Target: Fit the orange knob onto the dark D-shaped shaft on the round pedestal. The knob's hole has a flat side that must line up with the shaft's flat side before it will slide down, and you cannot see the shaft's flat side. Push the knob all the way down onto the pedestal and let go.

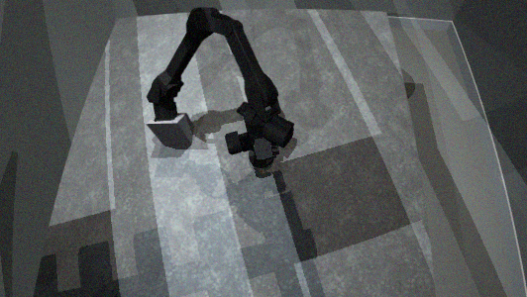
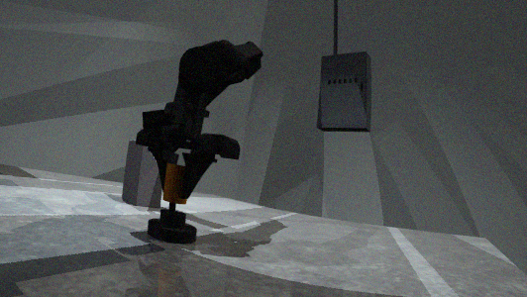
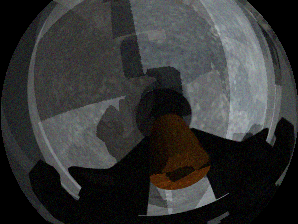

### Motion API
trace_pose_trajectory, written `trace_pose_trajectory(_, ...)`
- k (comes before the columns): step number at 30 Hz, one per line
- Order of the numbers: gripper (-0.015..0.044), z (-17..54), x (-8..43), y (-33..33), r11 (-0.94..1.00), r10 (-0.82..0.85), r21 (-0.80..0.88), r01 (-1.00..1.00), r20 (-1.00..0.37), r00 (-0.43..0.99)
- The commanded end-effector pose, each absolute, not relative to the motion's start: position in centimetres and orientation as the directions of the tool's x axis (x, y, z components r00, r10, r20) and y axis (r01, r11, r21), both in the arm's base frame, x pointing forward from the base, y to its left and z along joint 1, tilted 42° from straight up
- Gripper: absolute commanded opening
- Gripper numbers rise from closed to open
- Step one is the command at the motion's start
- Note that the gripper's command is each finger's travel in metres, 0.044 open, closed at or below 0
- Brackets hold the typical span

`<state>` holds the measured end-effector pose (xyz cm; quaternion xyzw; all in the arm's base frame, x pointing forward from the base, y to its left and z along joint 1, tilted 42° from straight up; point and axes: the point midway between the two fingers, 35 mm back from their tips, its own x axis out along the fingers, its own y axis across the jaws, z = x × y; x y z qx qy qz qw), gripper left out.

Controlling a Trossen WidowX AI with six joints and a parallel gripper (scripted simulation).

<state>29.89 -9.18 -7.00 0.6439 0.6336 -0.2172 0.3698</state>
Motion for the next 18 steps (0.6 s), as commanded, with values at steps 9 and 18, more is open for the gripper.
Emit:
trace_pose_trajectory(9, 0.0, -7.02, 29.86, -9.1, 0.073, 0.655, 0.199, 0.977, -0.748, 0.104)
trace_pose_trajectory(18, 0.0, -6.6, 29.84, -9.42, 0.066, 0.655, 0.194, 0.979, -0.748, 0.104)
